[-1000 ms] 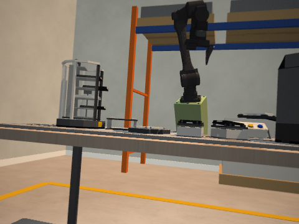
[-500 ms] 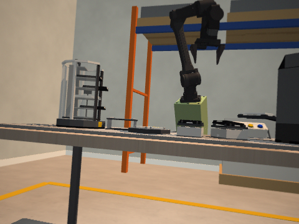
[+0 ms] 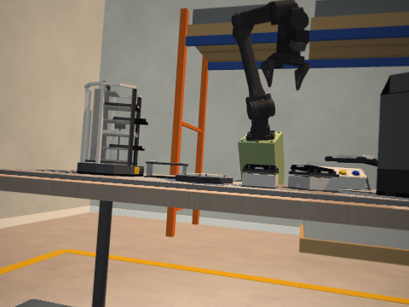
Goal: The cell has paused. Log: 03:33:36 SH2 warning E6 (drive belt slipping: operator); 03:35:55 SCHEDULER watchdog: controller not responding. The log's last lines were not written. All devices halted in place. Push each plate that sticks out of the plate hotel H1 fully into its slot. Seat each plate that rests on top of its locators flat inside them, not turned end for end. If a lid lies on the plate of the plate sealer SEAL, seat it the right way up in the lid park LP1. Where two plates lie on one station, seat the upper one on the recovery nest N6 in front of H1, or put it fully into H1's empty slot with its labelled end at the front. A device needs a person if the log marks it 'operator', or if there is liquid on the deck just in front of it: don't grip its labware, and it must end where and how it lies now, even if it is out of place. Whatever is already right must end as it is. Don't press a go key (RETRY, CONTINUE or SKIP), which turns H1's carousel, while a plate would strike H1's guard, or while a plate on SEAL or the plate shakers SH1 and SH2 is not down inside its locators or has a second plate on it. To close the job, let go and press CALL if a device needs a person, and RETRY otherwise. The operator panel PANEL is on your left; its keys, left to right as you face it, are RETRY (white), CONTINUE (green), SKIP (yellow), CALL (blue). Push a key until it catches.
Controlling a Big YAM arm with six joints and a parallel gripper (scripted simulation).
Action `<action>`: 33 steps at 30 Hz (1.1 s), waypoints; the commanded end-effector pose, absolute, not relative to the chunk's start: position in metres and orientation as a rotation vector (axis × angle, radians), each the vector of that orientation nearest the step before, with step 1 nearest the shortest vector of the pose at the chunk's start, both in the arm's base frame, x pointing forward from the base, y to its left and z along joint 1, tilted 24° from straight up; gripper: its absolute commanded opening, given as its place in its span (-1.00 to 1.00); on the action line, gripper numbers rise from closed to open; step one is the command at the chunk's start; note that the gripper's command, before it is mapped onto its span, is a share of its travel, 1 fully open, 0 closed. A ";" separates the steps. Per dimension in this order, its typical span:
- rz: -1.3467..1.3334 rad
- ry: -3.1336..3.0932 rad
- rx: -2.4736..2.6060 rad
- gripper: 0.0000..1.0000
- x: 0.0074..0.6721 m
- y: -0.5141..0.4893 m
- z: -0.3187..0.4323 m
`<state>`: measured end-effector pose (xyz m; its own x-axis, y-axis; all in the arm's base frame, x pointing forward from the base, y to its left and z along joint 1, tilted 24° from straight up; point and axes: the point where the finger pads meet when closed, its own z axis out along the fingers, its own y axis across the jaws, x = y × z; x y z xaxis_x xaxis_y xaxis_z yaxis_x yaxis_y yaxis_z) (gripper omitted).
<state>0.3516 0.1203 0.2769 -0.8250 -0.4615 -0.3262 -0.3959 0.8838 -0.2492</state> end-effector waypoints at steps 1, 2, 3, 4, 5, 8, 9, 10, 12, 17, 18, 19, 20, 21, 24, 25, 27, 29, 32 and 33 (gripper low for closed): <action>-0.276 2.626 -0.793 1.00 0.358 0.120 0.289; -0.276 2.626 -0.793 1.00 0.358 0.120 0.289; -0.276 2.626 -0.793 1.00 0.358 0.120 0.289; -0.282 2.618 -0.824 1.00 0.358 0.120 0.289; -0.288 2.610 -0.855 1.00 0.358 0.120 0.289; -0.307 2.583 -0.948 1.00 0.358 0.120 0.289; -0.314 2.574 -0.979 1.00 0.358 0.120 0.289; -0.320 2.564 -1.010 1.00 0.358 0.120 0.289; -0.332 2.544 -1.071 1.00 0.358 0.120 0.289; -0.363 2.487 -1.222 1.00 0.358 0.120 0.289; -0.369 2.474 -1.252 1.00 0.357 0.120 0.289; -0.369 2.474 -1.252 1.00 0.357 0.120 0.289; -0.369 2.474 -1.252 1.00 0.357 0.120 0.289; -0.375 2.462 -1.282 1.00 0.358 0.120 0.289; -0.392 2.422 -1.371 1.00 0.357 0.120 0.289; -0.398 2.408 -1.400 1.00 0.357 0.120 0.289; -0.409 2.379 -1.459 1.00 0.357 0.120 0.289; -0.421 2.348 -1.517 1.00 0.357 0.120 0.289; -0.438 2.301 -1.603 1.00 0.357 0.120 0.289; -0.443 2.284 -1.631 1.00 0.357 0.120 0.289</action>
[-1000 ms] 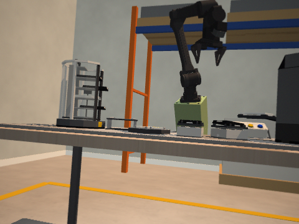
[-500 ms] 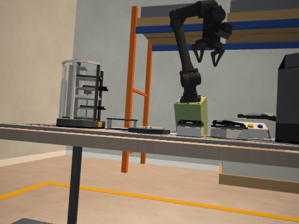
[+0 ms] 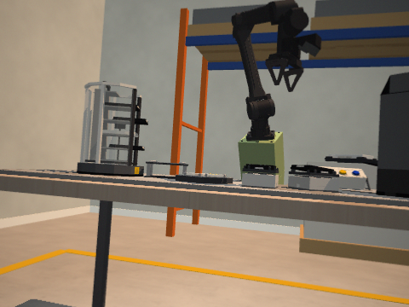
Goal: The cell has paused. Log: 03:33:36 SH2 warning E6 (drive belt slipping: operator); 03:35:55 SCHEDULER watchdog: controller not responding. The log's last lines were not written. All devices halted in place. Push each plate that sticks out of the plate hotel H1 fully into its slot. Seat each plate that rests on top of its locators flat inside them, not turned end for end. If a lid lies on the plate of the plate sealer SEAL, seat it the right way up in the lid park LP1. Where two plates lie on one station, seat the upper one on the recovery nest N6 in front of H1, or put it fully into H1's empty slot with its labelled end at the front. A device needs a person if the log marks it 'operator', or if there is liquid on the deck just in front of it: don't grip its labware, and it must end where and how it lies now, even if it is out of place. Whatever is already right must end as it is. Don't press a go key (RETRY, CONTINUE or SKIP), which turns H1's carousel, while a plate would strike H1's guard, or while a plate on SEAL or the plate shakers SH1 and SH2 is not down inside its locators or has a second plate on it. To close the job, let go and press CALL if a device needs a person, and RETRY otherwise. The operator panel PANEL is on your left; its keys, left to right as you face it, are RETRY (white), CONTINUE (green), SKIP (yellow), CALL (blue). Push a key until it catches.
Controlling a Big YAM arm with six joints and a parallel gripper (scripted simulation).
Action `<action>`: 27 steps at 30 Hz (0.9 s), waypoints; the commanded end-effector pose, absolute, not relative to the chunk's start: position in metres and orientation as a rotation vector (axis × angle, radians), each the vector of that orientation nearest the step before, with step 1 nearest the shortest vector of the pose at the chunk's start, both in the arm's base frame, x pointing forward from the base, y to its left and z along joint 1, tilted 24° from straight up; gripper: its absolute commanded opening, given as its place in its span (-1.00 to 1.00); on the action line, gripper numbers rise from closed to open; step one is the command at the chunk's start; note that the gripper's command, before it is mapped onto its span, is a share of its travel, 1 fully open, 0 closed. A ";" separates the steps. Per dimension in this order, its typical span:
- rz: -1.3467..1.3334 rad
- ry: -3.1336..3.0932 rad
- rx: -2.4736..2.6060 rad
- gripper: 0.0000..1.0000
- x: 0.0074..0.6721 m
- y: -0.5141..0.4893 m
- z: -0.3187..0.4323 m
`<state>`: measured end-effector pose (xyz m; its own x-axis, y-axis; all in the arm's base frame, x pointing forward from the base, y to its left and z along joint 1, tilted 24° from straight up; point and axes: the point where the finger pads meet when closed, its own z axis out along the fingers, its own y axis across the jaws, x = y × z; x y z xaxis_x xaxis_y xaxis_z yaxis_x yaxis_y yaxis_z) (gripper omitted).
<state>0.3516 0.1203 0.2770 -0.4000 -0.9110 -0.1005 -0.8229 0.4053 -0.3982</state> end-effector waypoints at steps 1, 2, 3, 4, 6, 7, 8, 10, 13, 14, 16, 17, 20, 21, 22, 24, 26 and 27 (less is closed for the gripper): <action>-0.448 2.267 -1.659 1.00 0.357 0.120 0.289; -0.454 2.250 -1.687 1.00 0.357 0.120 0.289; -0.454 2.250 -1.687 1.00 0.357 0.120 0.289; -0.454 2.250 -1.687 1.00 0.357 0.120 0.289; -0.464 2.215 -1.743 1.00 0.357 0.120 0.289; -0.470 2.197 -1.770 1.00 0.357 0.120 0.289; -0.475 2.178 -1.798 1.00 0.357 0.120 0.289; -0.485 2.140 -1.852 1.00 0.357 0.120 0.289; -0.500 2.081 -1.933 1.00 0.357 0.120 0.289; -0.505 2.061 -1.959 1.00 0.357 0.120 0.289; -0.511 2.035 -1.992 1.00 0.357 0.120 0.289; -0.511 2.035 -1.992 1.00 0.357 0.120 0.289; -0.511 2.035 -1.992 1.00 0.357 0.120 0.289; -0.511 2.035 -1.992 1.00 0.357 0.120 0.289; -0.513 2.028 -1.971 1.00 0.356 0.122 0.291; -0.513 2.028 -1.971 1.00 0.356 0.122 0.291; -0.513 2.028 -1.971 1.00 0.356 0.122 0.291; -0.513 2.028 -1.971 1.00 0.356 0.122 0.291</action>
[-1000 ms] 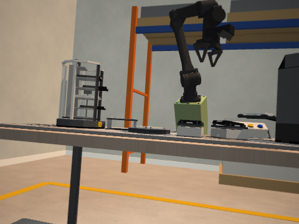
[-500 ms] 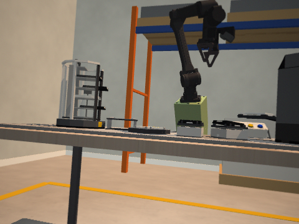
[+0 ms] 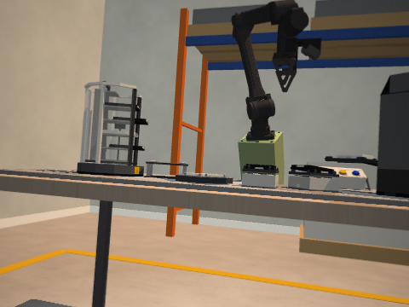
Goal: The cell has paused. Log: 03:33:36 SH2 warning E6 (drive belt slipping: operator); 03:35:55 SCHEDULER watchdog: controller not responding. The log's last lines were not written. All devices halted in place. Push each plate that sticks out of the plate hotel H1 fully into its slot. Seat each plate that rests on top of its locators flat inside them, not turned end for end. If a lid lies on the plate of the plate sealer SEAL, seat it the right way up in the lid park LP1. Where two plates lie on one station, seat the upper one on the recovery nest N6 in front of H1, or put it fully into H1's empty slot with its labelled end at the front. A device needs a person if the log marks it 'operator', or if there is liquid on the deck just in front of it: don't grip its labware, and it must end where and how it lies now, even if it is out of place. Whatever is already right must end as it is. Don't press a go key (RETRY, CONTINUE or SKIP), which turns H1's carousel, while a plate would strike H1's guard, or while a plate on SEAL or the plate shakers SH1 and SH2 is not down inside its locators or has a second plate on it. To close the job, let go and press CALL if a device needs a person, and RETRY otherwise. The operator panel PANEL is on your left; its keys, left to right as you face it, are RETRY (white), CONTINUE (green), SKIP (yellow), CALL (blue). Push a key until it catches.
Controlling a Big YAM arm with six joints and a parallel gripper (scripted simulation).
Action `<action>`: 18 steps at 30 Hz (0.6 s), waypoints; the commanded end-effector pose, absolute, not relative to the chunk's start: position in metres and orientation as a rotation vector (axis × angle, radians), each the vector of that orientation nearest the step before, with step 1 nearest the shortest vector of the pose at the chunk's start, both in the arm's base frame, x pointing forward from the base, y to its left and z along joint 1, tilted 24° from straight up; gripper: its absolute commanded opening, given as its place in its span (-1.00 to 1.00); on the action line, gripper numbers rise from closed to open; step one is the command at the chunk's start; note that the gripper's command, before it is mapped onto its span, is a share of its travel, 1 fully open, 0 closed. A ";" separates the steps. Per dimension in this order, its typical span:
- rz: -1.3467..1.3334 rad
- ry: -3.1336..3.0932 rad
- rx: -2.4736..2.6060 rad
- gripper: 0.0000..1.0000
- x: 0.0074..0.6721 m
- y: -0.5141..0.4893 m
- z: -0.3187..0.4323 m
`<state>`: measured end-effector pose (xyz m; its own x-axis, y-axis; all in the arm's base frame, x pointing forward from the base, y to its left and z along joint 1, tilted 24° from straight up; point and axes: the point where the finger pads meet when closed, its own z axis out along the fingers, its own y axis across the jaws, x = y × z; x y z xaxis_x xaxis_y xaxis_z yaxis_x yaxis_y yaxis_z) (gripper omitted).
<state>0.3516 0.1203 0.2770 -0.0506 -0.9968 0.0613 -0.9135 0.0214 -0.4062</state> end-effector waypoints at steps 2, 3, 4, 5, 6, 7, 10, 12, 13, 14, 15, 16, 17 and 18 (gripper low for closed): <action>-0.513 2.028 -1.971 1.00 0.356 0.122 0.291; -0.513 2.028 -1.971 1.00 0.356 0.122 0.291; -0.506 2.052 -1.999 1.00 0.358 0.117 0.271; -0.505 2.051 -2.000 1.00 0.359 0.117 0.268; -0.504 2.051 -2.000 1.00 0.360 0.117 0.266; -0.503 2.051 -2.000 1.00 0.361 0.117 0.263; -0.502 2.051 -2.000 1.00 0.363 0.116 0.258; -0.501 2.041 -2.008 1.00 0.363 0.119 0.256; -0.501 2.048 -2.003 1.00 0.365 0.117 0.253; -0.502 2.051 -2.000 1.00 0.366 0.116 0.251; -0.503 2.051 -2.000 1.00 0.367 0.115 0.248; -0.503 2.051 -2.000 1.00 0.368 0.115 0.246; -0.502 2.051 -2.000 1.00 0.369 0.115 0.243; -0.502 2.051 -2.000 1.00 0.370 0.115 0.241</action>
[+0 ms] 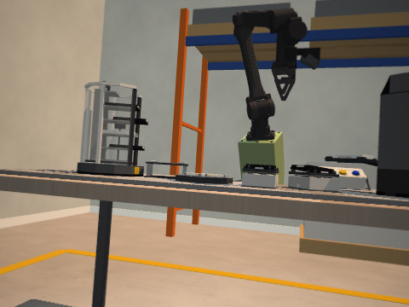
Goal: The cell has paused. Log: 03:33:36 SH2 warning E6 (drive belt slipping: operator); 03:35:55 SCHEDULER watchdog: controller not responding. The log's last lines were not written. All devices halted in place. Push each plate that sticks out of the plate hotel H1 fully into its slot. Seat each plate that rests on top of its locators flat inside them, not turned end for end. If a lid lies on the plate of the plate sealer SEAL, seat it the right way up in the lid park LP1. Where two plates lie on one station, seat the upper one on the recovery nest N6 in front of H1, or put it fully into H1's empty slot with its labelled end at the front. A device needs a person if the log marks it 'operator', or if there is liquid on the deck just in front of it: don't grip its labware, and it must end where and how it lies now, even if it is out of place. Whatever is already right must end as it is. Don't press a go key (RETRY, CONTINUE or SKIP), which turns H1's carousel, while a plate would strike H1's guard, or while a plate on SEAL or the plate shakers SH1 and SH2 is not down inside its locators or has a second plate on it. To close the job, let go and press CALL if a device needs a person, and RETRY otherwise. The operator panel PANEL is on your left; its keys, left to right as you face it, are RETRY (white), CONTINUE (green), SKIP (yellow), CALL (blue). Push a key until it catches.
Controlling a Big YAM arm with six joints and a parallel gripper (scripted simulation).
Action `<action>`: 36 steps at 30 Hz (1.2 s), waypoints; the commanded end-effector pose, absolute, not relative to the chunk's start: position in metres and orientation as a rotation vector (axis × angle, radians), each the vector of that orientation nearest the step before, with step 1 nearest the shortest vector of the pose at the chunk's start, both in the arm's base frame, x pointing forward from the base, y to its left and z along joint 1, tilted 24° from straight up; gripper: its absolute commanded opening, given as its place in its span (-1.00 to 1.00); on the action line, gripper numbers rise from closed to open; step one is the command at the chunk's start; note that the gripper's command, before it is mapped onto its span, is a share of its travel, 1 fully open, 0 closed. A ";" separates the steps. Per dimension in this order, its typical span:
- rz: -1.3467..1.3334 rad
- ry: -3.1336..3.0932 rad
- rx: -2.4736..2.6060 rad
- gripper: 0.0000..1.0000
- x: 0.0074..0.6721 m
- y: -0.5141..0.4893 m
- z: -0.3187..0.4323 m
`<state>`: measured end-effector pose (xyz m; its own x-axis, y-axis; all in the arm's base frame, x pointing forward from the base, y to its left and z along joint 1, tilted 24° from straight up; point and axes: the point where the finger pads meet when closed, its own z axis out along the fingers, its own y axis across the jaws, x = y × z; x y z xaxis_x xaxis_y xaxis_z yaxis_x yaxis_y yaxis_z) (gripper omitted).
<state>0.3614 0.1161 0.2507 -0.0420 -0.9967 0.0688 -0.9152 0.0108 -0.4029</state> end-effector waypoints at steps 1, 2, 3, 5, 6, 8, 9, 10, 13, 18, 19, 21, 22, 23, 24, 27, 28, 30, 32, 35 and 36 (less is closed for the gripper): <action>-0.502 2.051 -2.000 1.00 0.371 0.114 0.238; -0.502 2.051 -2.000 1.00 0.372 0.114 0.236; -0.502 2.051 -2.000 1.00 0.373 0.114 0.234; -0.502 2.051 -2.000 1.00 0.376 0.113 0.229; -0.502 2.051 -2.000 1.00 0.377 0.113 0.226; -0.502 2.051 -2.000 1.00 0.379 0.113 0.221; -0.502 2.051 -2.000 1.00 0.379 0.113 0.221; -0.502 2.051 -2.000 1.00 0.379 0.113 0.221; -0.502 2.051 -2.000 1.00 0.382 0.112 0.214; -0.502 2.051 -2.000 1.00 0.387 0.111 0.202; -0.502 2.051 -2.000 1.00 0.388 0.111 0.199; -0.502 2.051 -2.000 1.00 0.390 0.110 0.194; -0.502 2.051 -2.000 1.00 0.391 0.110 0.192; -0.502 2.051 -2.000 1.00 0.392 0.110 0.189; -0.502 2.051 -2.000 1.00 0.393 0.109 0.187; -0.502 2.051 -2.000 1.00 0.394 0.109 0.184; -0.506 2.034 -2.000 1.00 0.398 0.114 0.187; -0.502 2.052 -2.001 1.00 0.397 0.108 0.177; -0.502 2.052 -2.001 1.00 0.399 0.108 0.172; -0.502 2.052 -2.001 1.00 0.402 0.107 0.165; -0.502 2.052 -2.001 1.00 0.403 0.107 0.162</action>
